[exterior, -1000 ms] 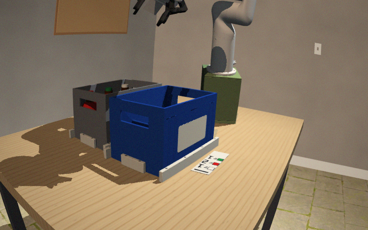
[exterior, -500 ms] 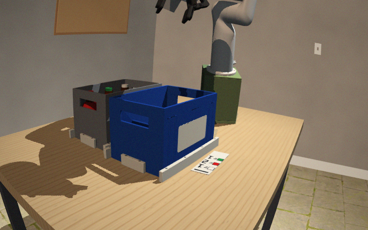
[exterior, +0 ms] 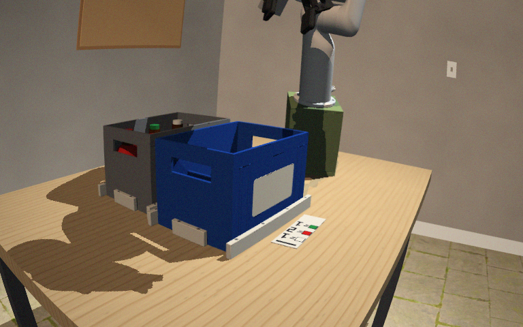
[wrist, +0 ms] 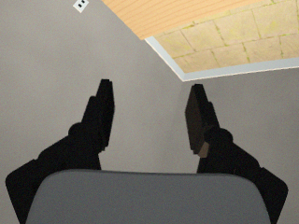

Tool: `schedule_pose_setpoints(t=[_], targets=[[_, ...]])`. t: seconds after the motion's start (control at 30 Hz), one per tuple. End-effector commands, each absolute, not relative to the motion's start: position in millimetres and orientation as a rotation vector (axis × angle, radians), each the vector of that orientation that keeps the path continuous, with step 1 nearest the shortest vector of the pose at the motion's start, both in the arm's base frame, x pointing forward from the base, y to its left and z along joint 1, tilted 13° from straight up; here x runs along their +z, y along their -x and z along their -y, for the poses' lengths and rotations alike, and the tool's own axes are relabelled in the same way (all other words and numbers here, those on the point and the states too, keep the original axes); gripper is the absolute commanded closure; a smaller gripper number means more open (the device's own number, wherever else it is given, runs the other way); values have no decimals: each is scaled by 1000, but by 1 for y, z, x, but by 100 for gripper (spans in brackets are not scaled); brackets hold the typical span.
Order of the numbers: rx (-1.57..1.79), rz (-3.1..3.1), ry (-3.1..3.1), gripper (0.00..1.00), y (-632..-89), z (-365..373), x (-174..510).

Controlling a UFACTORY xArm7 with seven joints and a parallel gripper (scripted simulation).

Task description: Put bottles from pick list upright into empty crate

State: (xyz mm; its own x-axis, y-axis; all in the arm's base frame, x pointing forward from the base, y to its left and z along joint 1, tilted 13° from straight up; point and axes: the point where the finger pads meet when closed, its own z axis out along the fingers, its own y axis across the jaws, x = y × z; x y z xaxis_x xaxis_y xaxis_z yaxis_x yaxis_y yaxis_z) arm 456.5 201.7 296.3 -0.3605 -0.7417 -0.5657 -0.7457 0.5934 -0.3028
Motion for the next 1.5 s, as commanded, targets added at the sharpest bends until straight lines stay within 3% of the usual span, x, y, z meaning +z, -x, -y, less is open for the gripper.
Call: schedule_pose_setpoints(t=[0.0,1.47], targets=[[62,-2183,1187,35,-447,-215,299],[161,-2446,1267,35,-311,-319,281]])
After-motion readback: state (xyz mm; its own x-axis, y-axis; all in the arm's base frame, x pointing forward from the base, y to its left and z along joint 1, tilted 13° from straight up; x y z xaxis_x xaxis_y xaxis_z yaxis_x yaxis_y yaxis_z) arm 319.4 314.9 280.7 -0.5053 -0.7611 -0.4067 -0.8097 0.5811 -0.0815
